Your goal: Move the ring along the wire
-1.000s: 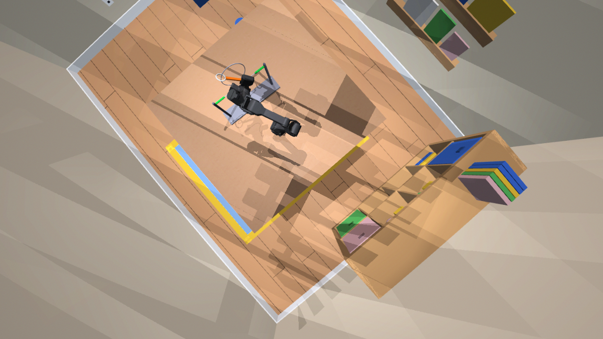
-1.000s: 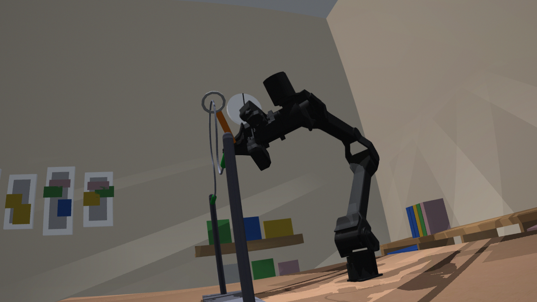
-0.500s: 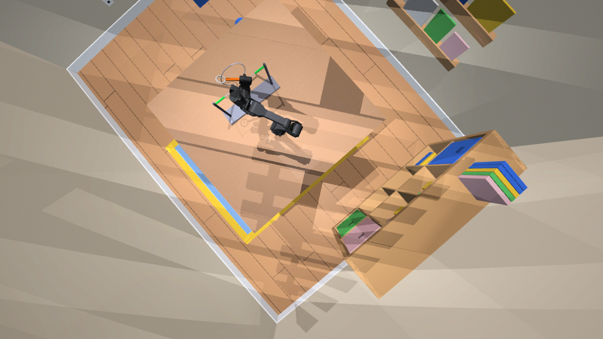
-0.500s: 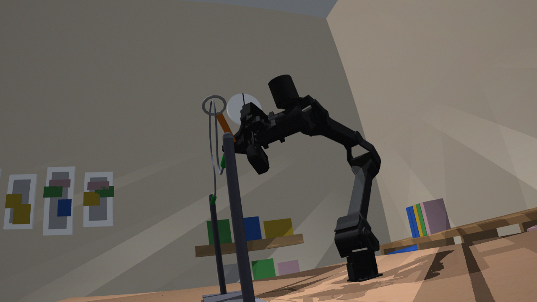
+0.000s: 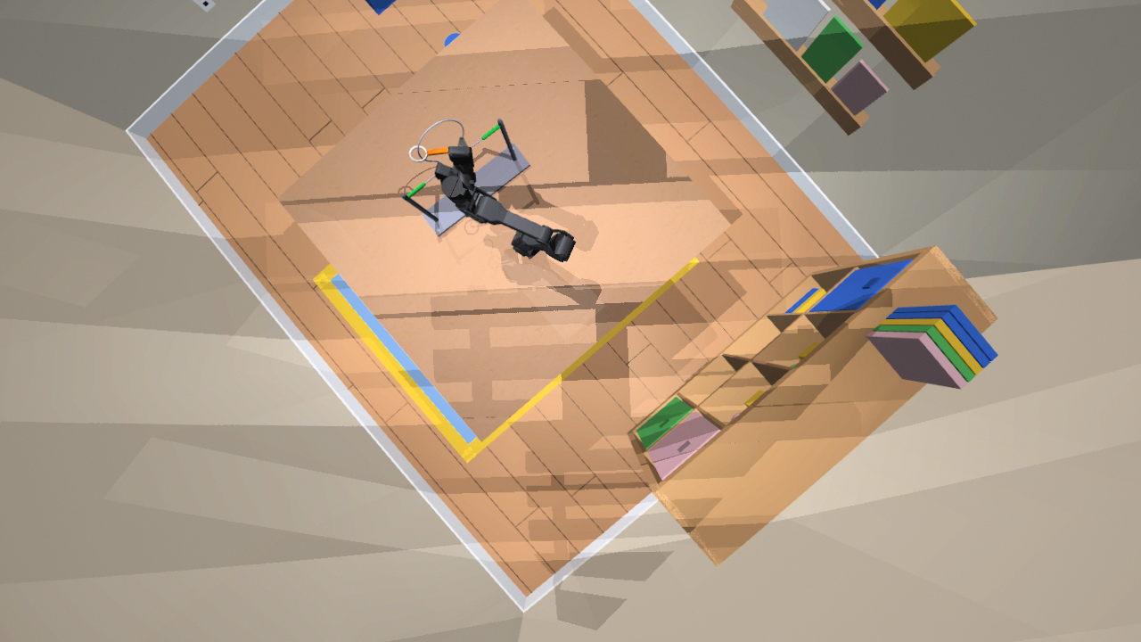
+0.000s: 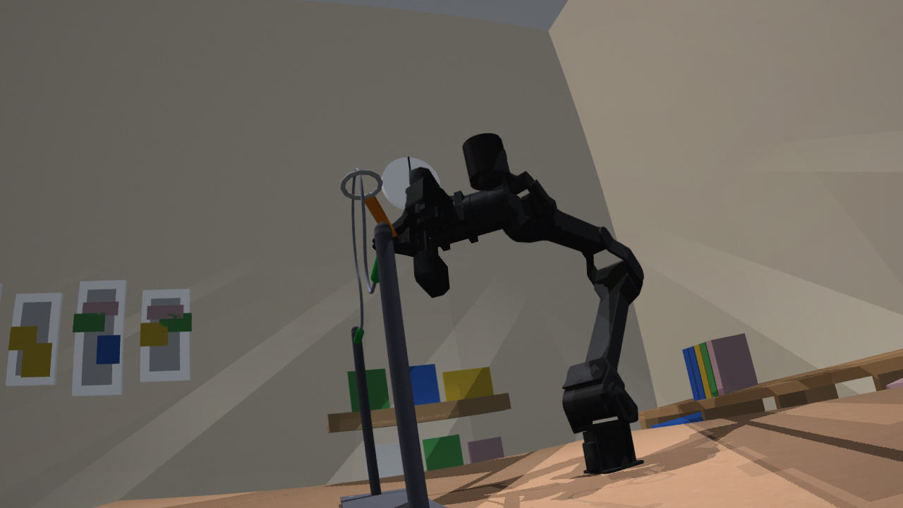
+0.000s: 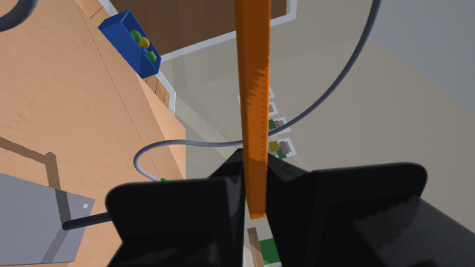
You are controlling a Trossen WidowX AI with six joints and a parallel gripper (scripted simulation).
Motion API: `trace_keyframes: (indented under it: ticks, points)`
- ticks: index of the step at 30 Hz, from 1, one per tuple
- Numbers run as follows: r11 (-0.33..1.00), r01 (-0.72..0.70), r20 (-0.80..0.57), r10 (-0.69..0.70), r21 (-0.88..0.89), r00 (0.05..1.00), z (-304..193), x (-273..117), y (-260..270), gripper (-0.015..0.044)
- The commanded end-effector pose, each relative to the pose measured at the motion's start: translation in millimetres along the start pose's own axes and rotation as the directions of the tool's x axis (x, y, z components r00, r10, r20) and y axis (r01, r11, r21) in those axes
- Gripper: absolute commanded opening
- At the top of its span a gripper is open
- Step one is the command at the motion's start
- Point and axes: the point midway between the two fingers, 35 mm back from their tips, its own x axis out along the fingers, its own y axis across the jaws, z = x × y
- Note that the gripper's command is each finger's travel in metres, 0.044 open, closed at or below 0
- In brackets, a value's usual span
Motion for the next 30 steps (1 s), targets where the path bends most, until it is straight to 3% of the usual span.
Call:
trace_keyframes:
  ticks: [1, 30]
  points:
    - [0.999, 0.023, 0.001, -0.023, -0.045, 1.000, -1.1, 0.3, 0.7, -0.0150]
    - [0.909, 0.230, 0.083, -0.214, -0.349, 0.973, 1.8, 0.3, -12.7, -0.0150]
